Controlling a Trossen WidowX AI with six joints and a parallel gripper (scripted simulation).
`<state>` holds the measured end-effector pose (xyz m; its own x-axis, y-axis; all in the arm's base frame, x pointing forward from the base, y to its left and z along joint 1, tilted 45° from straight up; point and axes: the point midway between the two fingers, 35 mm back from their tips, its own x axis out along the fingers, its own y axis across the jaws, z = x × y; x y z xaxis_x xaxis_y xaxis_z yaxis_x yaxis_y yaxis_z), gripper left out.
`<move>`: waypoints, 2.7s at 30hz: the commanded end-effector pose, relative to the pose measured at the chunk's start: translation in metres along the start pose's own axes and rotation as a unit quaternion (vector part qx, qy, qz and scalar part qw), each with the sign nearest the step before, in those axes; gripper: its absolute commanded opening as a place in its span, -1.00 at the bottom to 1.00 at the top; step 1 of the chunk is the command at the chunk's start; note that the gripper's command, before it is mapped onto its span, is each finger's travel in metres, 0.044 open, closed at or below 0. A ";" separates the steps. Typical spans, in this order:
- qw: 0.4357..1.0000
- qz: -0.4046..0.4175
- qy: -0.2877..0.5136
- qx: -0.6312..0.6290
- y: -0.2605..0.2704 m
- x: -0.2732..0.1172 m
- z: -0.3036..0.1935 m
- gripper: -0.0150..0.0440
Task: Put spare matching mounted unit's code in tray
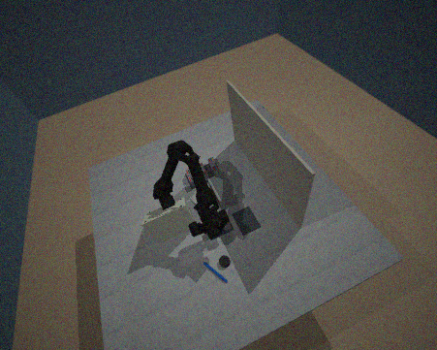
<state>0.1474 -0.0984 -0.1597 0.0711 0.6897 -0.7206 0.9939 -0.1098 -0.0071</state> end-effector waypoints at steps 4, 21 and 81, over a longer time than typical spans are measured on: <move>1.000 0.002 0.003 0.003 -0.001 0.013 -0.002 0.53; 1.000 -0.001 0.002 0.000 -0.003 0.021 -0.003 0.17; 1.000 0.001 0.001 0.004 0.003 -0.132 0.005 -0.49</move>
<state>0.1419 -0.1891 -0.0739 0.0813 0.6893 -0.7199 0.9920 -0.1262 -0.0088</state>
